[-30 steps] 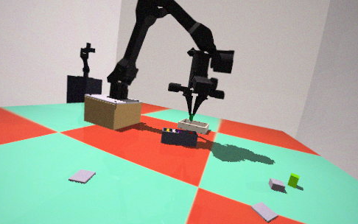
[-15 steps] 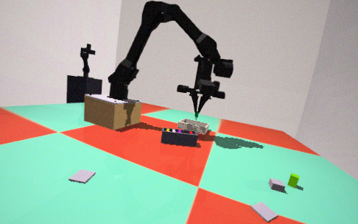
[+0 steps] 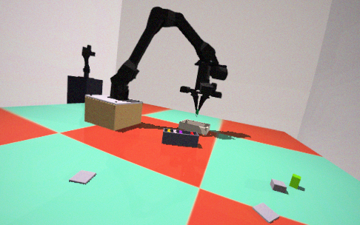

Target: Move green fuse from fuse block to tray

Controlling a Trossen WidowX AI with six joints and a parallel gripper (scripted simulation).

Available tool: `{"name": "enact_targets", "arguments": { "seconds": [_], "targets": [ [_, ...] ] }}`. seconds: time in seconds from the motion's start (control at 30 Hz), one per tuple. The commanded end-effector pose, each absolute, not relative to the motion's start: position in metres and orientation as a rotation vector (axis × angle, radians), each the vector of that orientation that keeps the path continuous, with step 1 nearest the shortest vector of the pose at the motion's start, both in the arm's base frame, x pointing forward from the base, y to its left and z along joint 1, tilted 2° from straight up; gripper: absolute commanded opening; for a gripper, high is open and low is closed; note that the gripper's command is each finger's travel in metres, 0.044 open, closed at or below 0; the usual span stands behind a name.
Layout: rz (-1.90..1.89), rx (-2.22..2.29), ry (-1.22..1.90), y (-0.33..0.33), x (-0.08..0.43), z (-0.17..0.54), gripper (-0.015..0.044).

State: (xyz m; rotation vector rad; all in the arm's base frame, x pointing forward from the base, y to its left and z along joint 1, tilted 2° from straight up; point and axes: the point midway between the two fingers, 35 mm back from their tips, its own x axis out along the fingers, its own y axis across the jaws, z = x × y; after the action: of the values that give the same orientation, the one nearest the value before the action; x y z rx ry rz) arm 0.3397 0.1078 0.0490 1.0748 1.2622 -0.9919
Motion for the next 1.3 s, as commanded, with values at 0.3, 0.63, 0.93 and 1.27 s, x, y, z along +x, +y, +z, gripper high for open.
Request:
{"name": "enact_targets", "arguments": {
  "seconds": [0.3,0.63,0.93,1.27],
  "targets": [
    [-0.997,1.084,1.251,0.114,0.342,0.037,0.0000],
    [-0.997,1.084,1.251,0.114,0.343,0.021,0.0000],
    [-0.990,1.083,1.255,0.115,0.344,0.014,0.0026],
    [-0.990,1.083,1.255,0.115,0.344,0.014,0.0289]
  ]
}}
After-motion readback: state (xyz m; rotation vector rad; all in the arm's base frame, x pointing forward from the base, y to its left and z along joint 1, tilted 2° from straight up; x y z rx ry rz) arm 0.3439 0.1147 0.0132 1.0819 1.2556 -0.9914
